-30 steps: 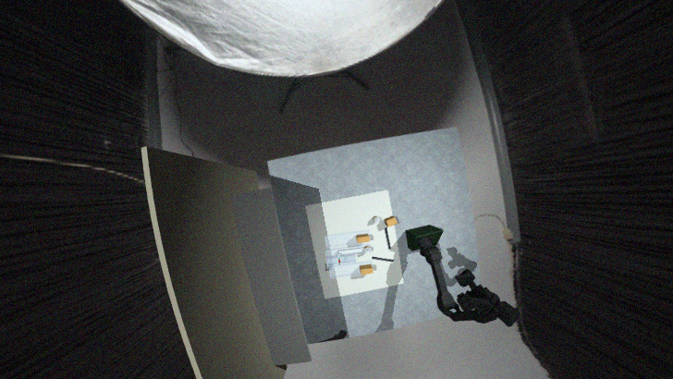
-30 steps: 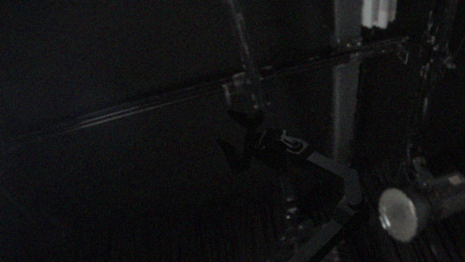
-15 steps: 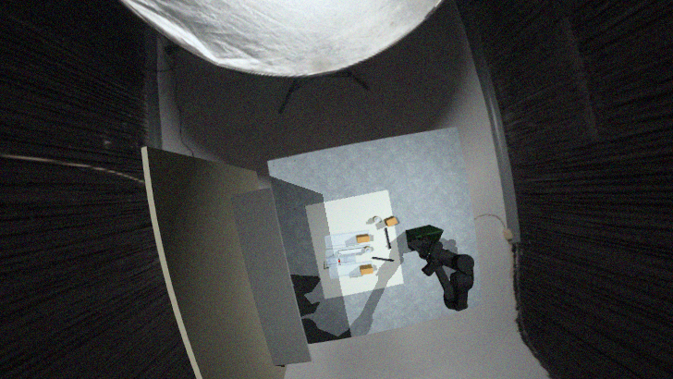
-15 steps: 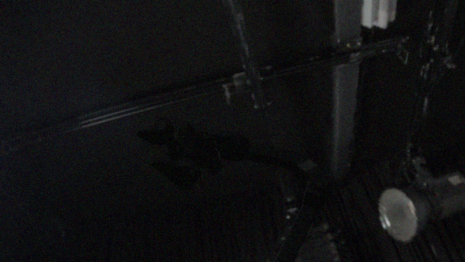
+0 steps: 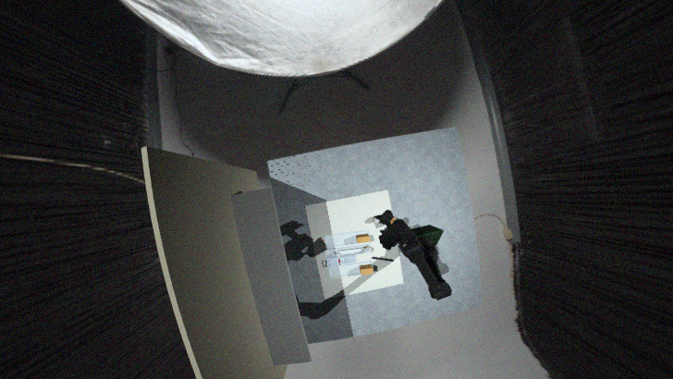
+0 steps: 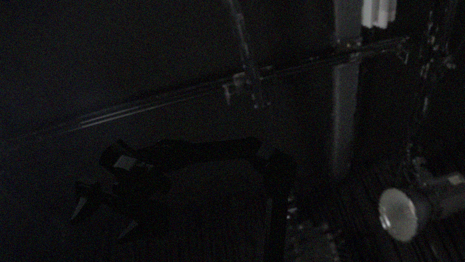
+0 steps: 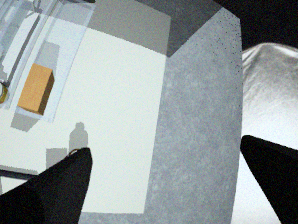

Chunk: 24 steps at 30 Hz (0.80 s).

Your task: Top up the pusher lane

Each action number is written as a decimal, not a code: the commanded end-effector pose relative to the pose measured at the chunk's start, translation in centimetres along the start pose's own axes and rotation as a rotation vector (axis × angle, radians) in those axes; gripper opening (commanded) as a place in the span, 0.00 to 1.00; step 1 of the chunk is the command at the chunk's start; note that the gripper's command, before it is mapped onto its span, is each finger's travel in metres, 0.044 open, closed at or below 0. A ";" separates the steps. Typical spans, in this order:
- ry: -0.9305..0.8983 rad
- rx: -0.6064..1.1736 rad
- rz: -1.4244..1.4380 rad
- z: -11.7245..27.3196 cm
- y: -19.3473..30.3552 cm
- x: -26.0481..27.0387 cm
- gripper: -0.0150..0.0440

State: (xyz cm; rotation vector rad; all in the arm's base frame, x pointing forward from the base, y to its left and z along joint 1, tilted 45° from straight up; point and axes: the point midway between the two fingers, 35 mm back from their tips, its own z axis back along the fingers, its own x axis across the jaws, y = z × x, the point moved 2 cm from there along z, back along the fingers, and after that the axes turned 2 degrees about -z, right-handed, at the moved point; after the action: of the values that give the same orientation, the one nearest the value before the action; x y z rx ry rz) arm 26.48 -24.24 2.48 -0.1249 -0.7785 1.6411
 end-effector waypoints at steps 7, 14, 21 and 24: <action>-0.316 0.418 -0.286 -12.6 7.0 7.5 1.00; -0.349 0.494 -0.323 -13.9 8.4 8.8 1.00; -0.350 0.493 -0.323 -15.0 8.9 9.4 1.00; -0.350 0.493 -0.323 -15.2 9.0 9.5 1.00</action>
State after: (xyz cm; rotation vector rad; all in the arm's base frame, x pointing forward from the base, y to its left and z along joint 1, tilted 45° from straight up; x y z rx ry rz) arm 24.35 -10.12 -10.38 0.6105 -0.5916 1.5190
